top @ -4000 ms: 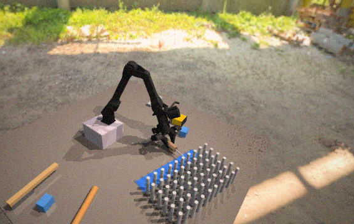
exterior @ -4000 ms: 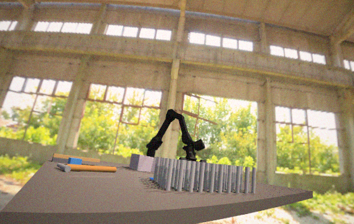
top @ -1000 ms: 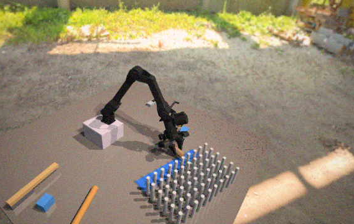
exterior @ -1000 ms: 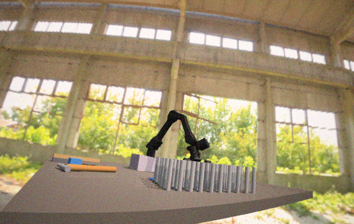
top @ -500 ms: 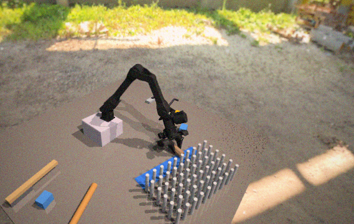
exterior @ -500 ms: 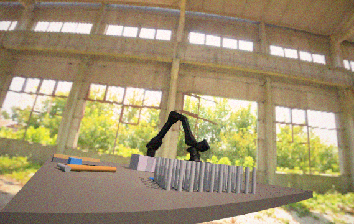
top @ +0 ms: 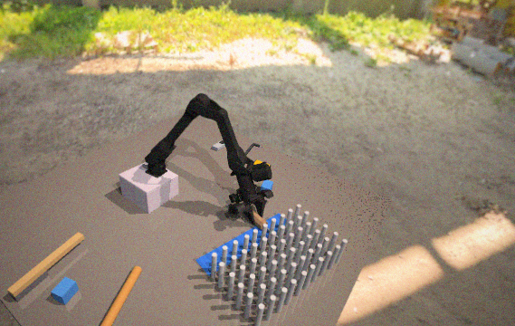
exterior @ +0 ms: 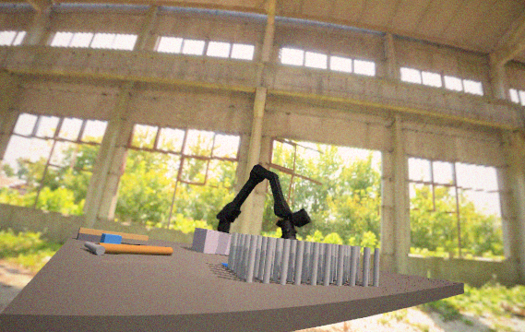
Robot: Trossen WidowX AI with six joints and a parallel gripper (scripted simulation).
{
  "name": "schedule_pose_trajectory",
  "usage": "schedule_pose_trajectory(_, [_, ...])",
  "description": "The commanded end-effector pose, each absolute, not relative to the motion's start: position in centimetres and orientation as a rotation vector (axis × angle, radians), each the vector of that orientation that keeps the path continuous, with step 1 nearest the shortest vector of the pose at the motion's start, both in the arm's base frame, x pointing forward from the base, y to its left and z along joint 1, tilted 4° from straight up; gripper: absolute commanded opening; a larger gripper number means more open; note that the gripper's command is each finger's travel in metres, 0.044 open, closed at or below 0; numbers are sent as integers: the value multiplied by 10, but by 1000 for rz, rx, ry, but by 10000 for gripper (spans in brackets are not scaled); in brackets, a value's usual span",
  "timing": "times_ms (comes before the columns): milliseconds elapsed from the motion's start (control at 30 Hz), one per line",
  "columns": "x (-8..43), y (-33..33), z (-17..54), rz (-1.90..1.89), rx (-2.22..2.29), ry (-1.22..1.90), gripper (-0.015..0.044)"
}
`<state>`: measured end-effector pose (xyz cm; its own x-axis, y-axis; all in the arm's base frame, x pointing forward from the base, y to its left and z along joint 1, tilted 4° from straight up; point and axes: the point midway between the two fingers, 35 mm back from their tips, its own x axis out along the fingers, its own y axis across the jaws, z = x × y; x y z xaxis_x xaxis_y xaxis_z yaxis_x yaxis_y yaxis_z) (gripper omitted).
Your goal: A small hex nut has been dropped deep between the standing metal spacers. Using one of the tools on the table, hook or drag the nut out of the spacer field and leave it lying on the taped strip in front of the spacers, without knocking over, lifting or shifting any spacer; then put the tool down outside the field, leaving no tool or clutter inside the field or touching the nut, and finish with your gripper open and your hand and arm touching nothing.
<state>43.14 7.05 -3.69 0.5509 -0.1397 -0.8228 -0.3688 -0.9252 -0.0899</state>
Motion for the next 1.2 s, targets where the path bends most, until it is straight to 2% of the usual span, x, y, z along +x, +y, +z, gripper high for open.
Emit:
schedule_pose_trajectory(0, [430,71,-36,1301,-2536,429,0])
schedule_pose_trajectory(1167, [408,80,-38,1306,-2532,431,0])
